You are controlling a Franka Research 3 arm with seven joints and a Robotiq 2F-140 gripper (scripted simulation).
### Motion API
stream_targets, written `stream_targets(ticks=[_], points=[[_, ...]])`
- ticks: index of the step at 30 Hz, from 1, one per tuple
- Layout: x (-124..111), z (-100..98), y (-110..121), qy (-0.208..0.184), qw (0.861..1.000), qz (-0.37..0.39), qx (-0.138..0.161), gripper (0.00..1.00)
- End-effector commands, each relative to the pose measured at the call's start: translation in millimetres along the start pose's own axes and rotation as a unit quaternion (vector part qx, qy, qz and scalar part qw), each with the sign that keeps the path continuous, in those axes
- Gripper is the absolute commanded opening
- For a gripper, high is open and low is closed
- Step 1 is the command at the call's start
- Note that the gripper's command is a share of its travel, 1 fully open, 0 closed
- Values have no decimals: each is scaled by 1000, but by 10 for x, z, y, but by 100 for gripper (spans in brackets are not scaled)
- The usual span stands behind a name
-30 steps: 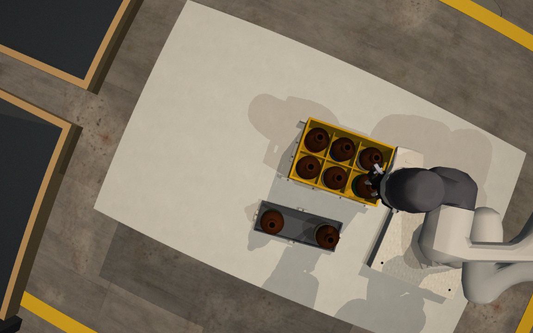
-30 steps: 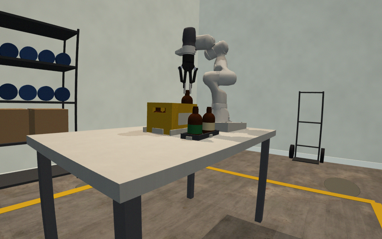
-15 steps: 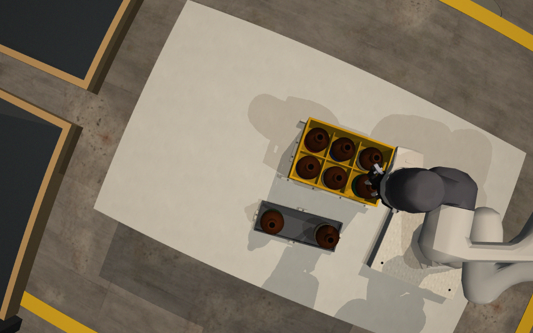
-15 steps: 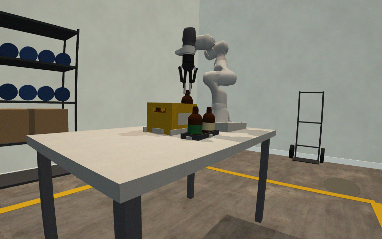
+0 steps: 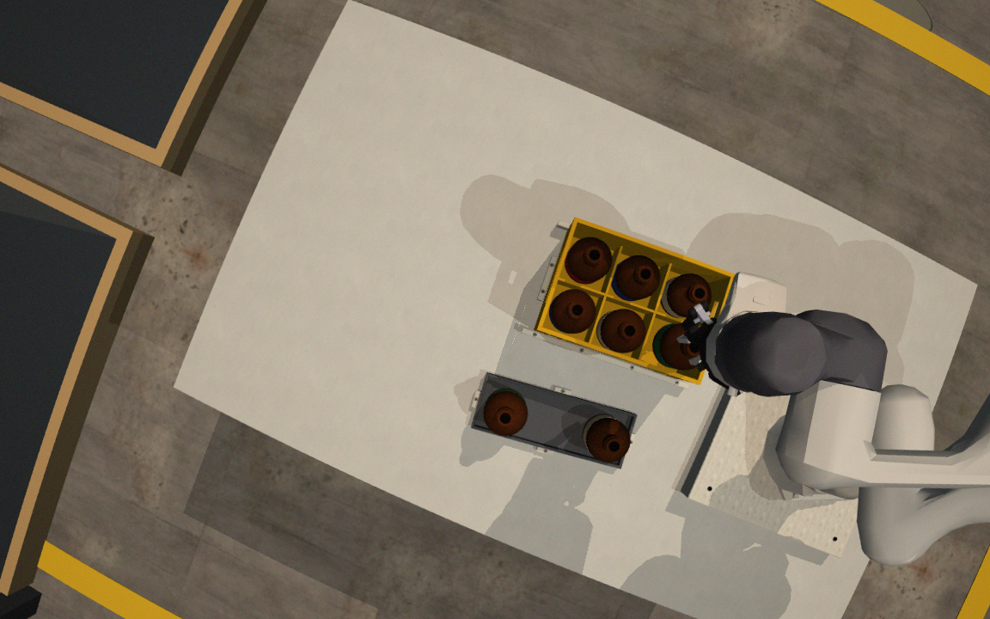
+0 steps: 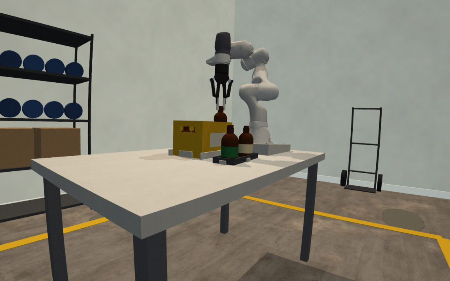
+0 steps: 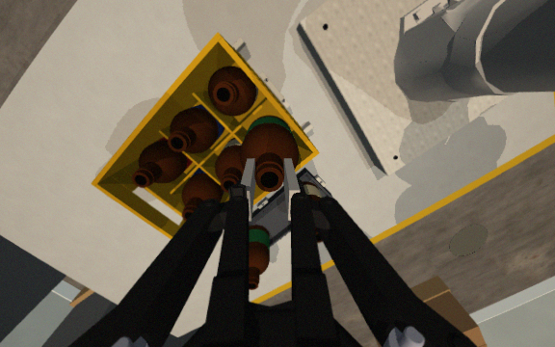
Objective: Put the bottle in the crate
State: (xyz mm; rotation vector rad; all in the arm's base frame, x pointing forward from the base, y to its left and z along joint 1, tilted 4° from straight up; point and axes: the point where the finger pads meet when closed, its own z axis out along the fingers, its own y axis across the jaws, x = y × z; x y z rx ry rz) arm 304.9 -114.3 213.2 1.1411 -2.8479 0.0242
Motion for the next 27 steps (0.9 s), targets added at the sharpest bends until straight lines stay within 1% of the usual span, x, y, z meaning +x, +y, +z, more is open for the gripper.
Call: stream_targets(ticks=[1, 10, 27], points=[[3, 10, -18, -1, 1000, 3, 2, 0], [3, 50, -18, -1, 1000, 3, 2, 0], [2, 216, -18, -1, 1000, 3, 2, 0]])
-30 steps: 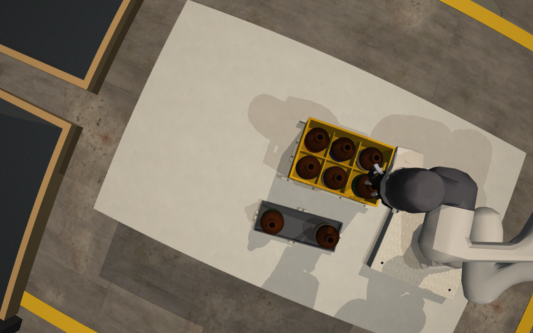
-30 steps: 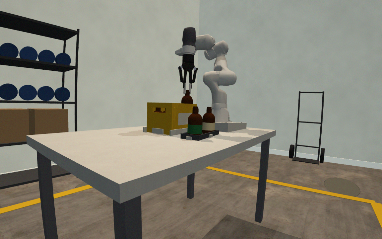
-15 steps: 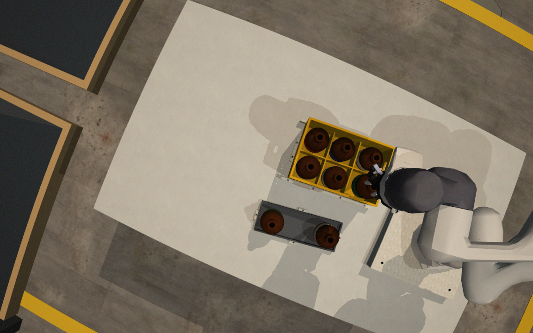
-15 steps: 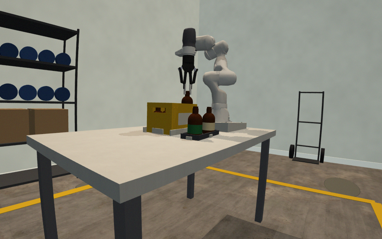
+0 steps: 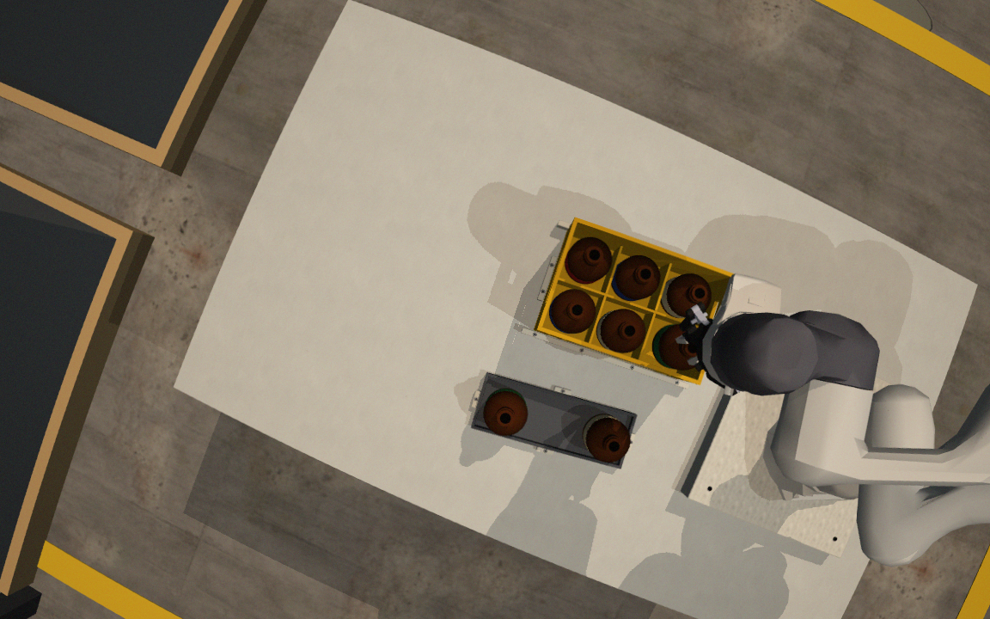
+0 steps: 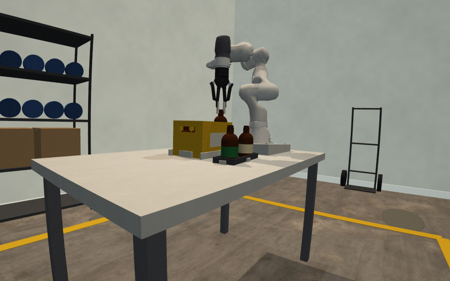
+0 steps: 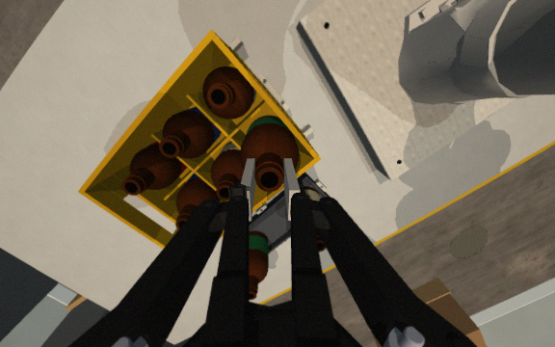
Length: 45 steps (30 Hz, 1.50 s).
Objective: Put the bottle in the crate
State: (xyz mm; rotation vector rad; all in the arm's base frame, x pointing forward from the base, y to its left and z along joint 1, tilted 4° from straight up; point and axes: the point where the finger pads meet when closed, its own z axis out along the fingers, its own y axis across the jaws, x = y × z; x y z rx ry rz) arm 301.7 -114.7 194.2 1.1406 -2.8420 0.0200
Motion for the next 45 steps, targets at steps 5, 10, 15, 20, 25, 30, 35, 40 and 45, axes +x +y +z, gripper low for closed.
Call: stream_targets(ticks=[5, 10, 15, 20, 25, 30, 35, 40, 45], points=[[-10, 86, -35, -3, 1000, 4, 4, 0], [-10, 119, -35, -3, 1000, 4, 4, 0], [-11, 162, -35, -3, 1000, 4, 4, 0], [-11, 190, -35, -3, 1000, 4, 4, 0], [-11, 202, -35, -3, 1000, 4, 4, 0], [-11, 204, -35, -3, 1000, 4, 4, 0], [-11, 204, -35, -3, 1000, 4, 4, 0], [-11, 204, -35, -3, 1000, 4, 4, 0], [-11, 204, -35, -3, 1000, 4, 4, 0]])
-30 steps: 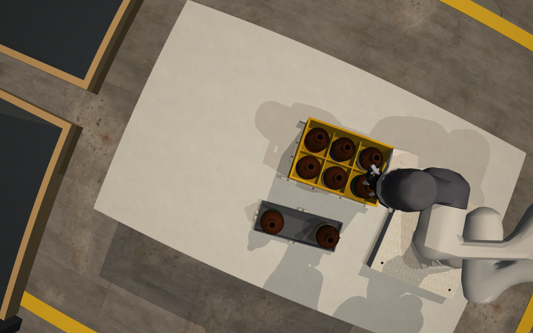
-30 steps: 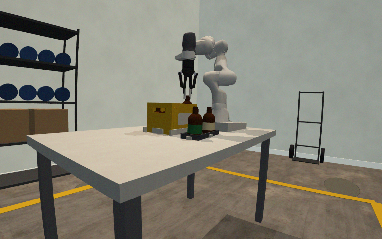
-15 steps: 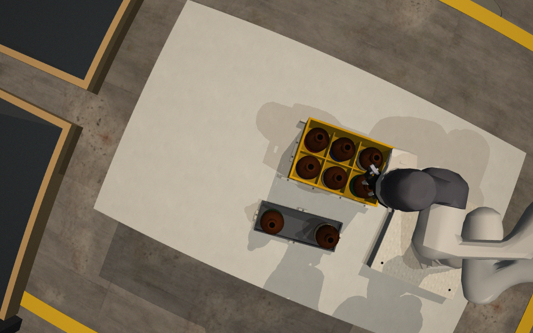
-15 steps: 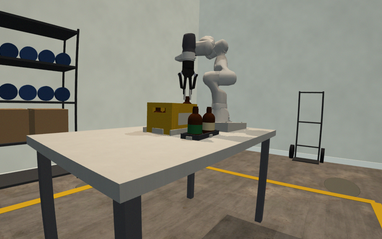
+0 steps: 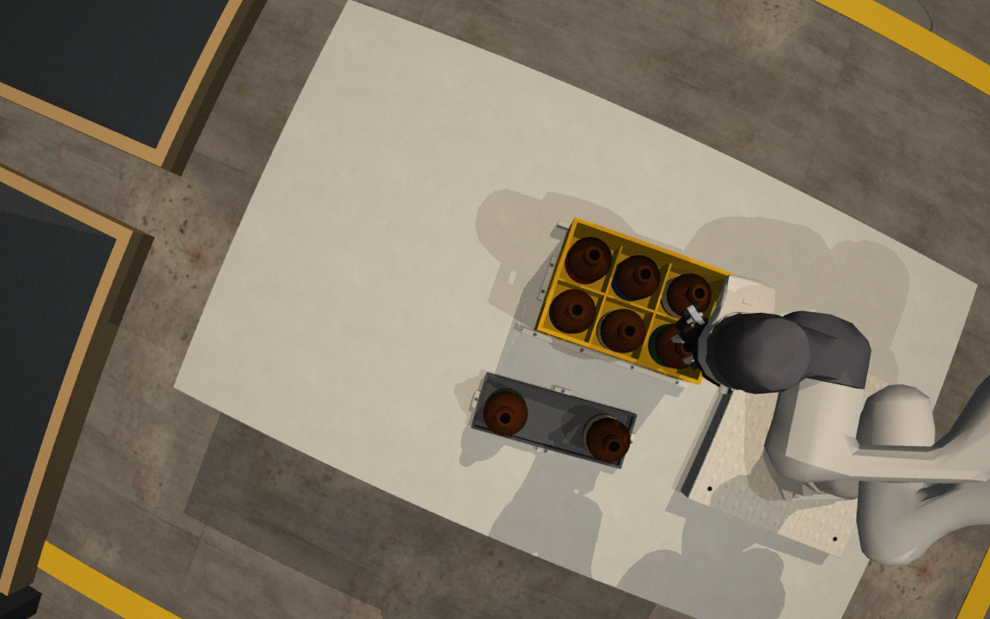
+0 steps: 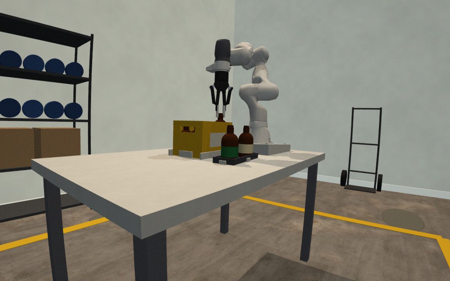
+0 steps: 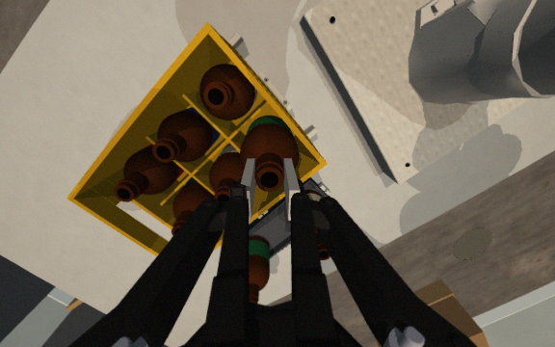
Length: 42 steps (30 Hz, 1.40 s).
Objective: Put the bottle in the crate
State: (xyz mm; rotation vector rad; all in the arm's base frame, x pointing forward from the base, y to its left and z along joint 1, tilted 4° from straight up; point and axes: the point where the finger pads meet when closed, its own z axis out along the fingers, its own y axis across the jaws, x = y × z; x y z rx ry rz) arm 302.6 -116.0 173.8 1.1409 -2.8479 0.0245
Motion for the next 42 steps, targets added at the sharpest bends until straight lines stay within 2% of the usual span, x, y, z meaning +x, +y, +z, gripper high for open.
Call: stream_targets(ticks=[1, 33, 42], points=[[2, 1, -16, -1, 1000, 3, 2, 0], [2, 15, -16, -1, 1000, 3, 2, 0], [2, 76, -16, -1, 1000, 3, 2, 0]])
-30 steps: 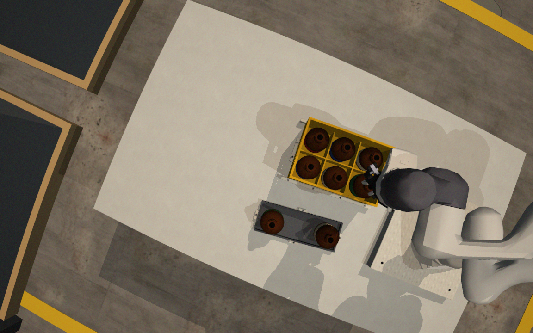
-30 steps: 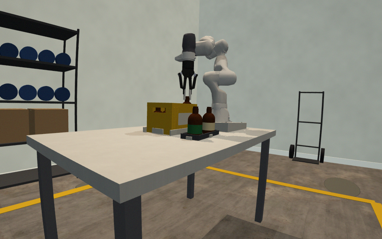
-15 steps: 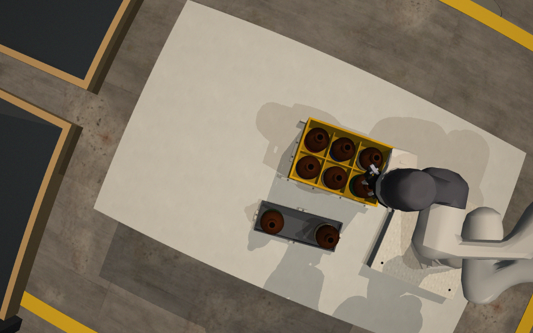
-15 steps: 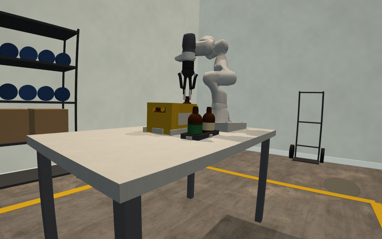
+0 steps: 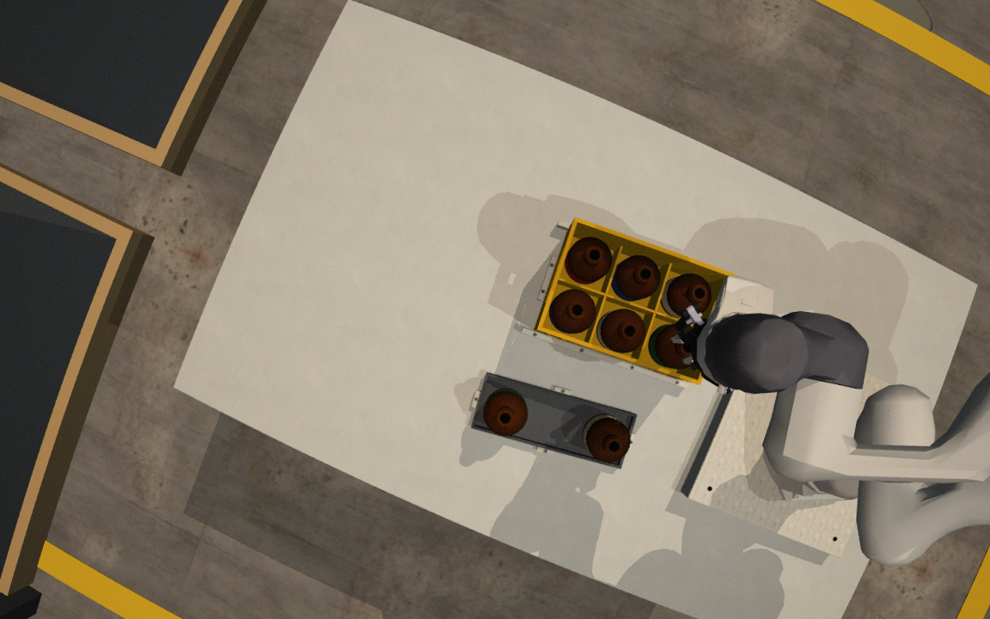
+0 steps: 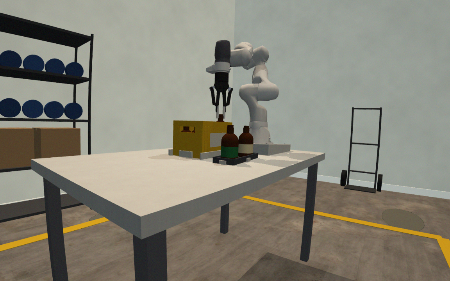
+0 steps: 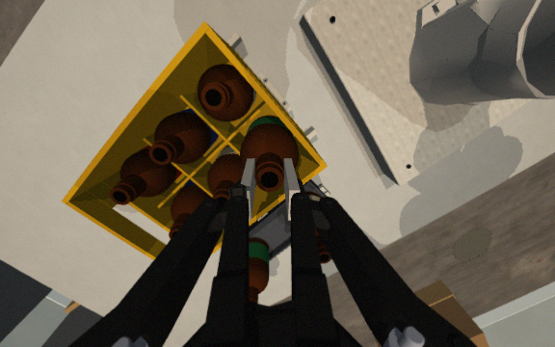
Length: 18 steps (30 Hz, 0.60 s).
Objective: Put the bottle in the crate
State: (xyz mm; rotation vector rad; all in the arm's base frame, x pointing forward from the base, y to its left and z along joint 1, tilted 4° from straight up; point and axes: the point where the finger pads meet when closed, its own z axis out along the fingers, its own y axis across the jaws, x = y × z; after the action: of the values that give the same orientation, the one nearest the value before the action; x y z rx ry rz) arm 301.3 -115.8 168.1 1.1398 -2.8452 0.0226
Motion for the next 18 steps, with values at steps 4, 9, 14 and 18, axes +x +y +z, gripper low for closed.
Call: stream_targets(ticks=[4, 9, 14, 18], points=[[-2, 60, -26, -2, 1000, 3, 3, 0], [-3, 94, -26, -2, 1000, 3, 3, 0], [-3, 155, -26, -2, 1000, 3, 3, 0], [-3, 203, -26, -2, 1000, 3, 3, 0]])
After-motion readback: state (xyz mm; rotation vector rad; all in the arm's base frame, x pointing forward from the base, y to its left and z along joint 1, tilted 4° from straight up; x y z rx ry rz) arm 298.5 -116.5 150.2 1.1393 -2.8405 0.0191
